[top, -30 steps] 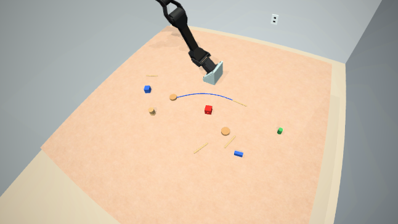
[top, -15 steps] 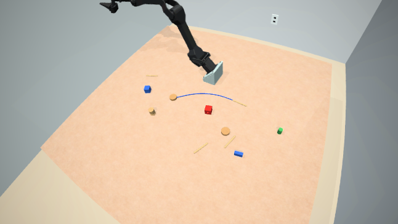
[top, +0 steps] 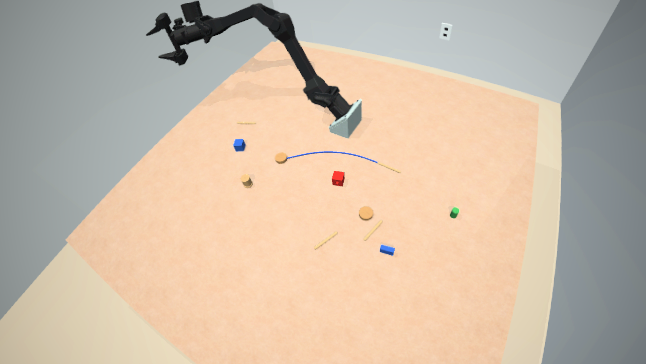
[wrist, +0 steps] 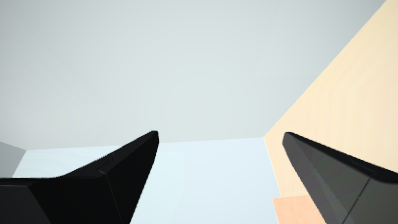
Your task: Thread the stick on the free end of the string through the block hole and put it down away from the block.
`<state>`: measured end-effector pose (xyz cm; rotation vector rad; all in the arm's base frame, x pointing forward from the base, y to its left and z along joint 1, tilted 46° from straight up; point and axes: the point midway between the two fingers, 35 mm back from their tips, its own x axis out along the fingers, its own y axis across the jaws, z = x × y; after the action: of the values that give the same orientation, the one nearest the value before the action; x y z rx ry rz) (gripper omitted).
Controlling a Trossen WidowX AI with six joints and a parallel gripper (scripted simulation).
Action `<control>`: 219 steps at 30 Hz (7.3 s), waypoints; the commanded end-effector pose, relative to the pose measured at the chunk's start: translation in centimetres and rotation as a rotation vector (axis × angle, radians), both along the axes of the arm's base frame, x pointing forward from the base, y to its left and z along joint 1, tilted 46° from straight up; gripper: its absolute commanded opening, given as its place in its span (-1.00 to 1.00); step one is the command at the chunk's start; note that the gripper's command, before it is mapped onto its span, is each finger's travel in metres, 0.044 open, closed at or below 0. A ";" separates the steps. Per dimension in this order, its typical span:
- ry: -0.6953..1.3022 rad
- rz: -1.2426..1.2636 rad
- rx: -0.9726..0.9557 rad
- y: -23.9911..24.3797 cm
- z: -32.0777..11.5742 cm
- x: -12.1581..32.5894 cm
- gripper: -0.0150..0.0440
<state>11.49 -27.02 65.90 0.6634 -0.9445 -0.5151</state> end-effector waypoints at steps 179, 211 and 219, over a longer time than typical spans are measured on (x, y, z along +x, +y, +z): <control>3.080 0.868 -1.978 40.8 -76.4 2.5 0.47; 3.080 0.867 -1.978 39.1 -78.3 2.3 -0.08; 3.080 0.866 -1.978 38.2 -79.2 2.2 -0.08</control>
<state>13.85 11.81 -12.97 2.3286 -2.8267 -0.9179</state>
